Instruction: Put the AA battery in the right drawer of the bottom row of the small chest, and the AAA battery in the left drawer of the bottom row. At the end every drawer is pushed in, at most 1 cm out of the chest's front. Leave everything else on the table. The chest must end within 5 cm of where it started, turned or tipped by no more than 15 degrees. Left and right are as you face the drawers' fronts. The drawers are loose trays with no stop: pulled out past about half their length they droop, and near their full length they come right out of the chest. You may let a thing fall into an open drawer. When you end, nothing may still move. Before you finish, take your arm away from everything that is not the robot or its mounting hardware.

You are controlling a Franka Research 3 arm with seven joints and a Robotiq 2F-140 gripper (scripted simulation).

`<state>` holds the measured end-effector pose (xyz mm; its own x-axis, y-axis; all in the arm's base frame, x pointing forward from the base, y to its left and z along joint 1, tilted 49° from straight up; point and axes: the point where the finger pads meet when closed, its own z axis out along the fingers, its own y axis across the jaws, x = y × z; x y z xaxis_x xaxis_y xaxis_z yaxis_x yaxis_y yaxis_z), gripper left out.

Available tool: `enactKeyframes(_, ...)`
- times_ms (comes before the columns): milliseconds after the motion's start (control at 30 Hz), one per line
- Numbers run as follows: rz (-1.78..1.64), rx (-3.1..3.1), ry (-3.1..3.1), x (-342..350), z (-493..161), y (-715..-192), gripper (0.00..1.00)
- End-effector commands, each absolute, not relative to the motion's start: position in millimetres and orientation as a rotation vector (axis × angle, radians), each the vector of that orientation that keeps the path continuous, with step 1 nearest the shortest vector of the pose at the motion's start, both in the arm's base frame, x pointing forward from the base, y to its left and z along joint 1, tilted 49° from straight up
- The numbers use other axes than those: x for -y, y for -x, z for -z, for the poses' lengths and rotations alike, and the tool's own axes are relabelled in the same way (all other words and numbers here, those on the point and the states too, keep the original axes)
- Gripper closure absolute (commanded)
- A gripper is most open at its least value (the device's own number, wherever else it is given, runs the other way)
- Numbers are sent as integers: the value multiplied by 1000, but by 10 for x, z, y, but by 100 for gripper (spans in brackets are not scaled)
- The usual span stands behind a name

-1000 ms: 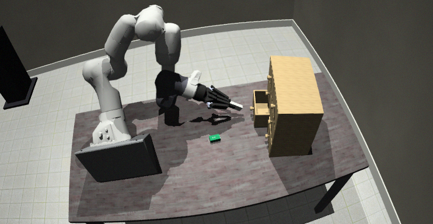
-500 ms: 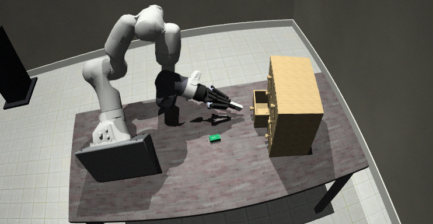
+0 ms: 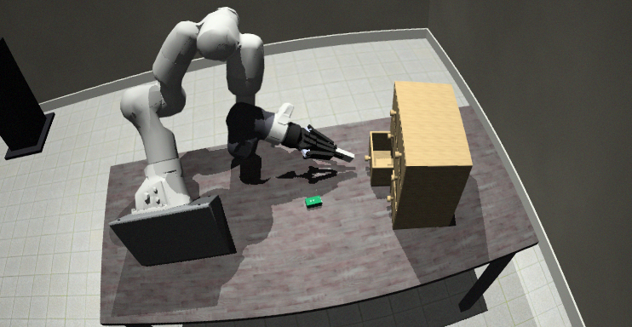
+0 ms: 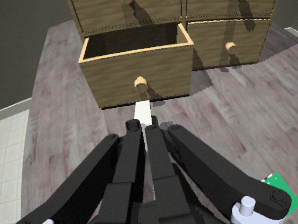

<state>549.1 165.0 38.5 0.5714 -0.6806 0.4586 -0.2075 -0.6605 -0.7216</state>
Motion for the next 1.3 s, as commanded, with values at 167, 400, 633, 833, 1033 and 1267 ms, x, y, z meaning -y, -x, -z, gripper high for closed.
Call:
enactKeyframes(167, 999, -708, 2186, -1636, -382, -5501, 100)
enactKeyframes(400, 999, -708, 2186, -1635, -377, -5520, 100)
enactKeyframes(633, 999, -708, 2186, -1633, -371, -5548, 100)
enactKeyframes(833, 999, -708, 2186, -1629, -359, -5600, 100)
enactKeyframes(1033, 999, -708, 2186, -1624, -343, -5671, 100)
enactKeyframes(1267, 999, -708, 2186, -1619, -327, -5743, 100)
